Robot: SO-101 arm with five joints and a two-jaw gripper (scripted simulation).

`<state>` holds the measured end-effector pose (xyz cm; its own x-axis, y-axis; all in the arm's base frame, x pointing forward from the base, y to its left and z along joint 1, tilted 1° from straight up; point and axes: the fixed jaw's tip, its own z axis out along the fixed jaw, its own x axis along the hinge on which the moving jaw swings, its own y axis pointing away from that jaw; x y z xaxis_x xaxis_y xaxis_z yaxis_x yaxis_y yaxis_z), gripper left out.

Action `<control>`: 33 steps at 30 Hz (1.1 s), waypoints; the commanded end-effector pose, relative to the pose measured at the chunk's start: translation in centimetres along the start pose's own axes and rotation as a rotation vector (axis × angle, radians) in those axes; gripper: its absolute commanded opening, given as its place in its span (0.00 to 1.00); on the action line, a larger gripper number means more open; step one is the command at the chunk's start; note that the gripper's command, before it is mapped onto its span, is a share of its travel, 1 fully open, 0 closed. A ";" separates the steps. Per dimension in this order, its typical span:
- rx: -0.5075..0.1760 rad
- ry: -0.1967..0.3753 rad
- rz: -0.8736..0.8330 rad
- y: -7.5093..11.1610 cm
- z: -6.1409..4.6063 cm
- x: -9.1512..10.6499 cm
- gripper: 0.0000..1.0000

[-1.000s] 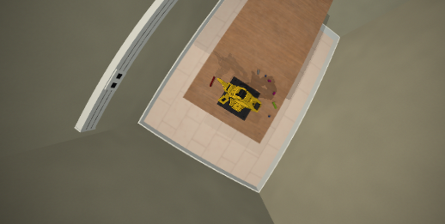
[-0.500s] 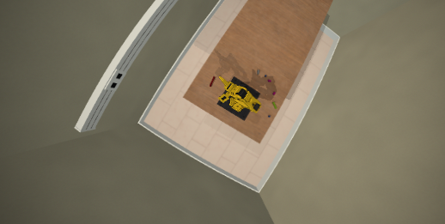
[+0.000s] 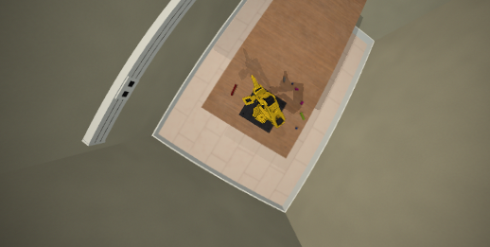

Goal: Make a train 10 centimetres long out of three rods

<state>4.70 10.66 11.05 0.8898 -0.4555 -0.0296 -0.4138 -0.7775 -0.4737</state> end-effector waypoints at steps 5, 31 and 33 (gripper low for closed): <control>-0.017 0.110 0.205 0.5 0.1 2.7 1.00; 0.009 0.503 0.958 5.1 -2.6 10.5 1.00; 0.011 0.522 0.995 5.4 -2.8 10.7 1.00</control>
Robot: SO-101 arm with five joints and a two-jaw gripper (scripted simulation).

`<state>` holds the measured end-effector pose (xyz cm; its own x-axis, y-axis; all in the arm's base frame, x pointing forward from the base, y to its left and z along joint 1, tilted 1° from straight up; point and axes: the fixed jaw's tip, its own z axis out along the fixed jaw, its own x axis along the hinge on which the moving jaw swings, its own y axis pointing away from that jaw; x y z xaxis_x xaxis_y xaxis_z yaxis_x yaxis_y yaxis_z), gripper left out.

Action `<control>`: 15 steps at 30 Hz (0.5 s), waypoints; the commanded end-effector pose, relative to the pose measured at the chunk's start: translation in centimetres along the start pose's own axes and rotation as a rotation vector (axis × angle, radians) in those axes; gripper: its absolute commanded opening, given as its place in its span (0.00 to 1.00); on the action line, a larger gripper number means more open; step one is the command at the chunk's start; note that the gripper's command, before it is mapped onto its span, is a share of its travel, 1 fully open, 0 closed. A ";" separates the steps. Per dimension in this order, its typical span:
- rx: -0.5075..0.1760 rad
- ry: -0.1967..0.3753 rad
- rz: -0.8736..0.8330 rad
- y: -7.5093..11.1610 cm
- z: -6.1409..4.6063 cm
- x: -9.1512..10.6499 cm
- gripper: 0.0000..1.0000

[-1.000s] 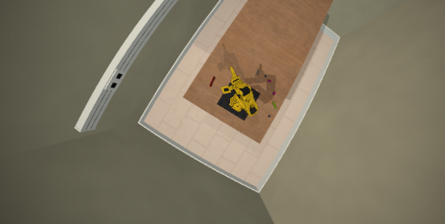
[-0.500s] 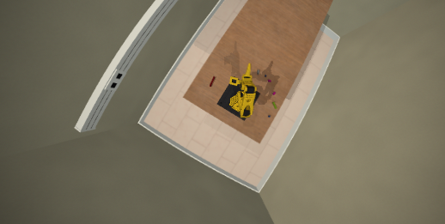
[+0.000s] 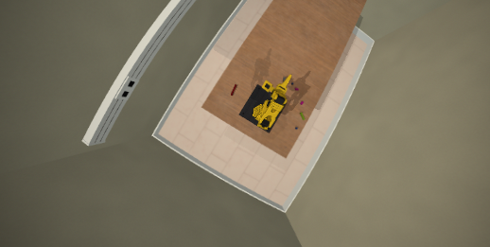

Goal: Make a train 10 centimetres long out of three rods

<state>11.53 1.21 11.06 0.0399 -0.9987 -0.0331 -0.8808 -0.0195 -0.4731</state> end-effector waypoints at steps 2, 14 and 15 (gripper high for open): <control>-0.021 0.044 0.073 0.3 0.3 1.1 1.00; -0.018 0.089 0.159 0.4 0.2 2.2 1.00; -0.018 0.090 0.161 0.4 0.2 2.2 1.00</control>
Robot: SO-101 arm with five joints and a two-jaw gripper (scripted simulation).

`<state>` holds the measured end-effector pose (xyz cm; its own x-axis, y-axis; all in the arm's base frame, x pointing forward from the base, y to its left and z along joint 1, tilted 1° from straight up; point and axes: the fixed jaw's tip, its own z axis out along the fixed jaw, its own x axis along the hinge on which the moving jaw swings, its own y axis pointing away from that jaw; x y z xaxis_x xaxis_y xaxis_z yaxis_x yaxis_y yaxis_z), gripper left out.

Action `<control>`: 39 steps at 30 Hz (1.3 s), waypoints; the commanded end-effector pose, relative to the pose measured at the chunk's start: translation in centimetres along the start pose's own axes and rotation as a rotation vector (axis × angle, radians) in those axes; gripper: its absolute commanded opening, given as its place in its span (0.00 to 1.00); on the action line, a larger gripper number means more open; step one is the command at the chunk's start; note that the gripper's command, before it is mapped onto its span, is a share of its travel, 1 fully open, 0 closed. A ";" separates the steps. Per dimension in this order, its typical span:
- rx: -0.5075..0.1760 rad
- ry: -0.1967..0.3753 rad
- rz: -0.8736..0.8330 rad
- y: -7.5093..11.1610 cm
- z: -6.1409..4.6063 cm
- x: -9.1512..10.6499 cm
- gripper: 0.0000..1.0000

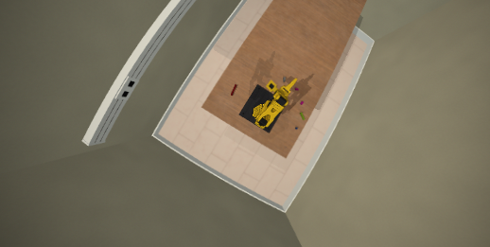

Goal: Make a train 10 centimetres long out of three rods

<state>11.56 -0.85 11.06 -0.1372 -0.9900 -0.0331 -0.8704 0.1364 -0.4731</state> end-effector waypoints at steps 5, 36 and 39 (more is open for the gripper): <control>-0.023 0.009 0.004 0.3 0.3 0.2 1.00; -0.014 0.016 -0.004 0.0 0.4 0.4 1.00; -0.014 0.016 -0.004 0.0 0.4 0.4 1.00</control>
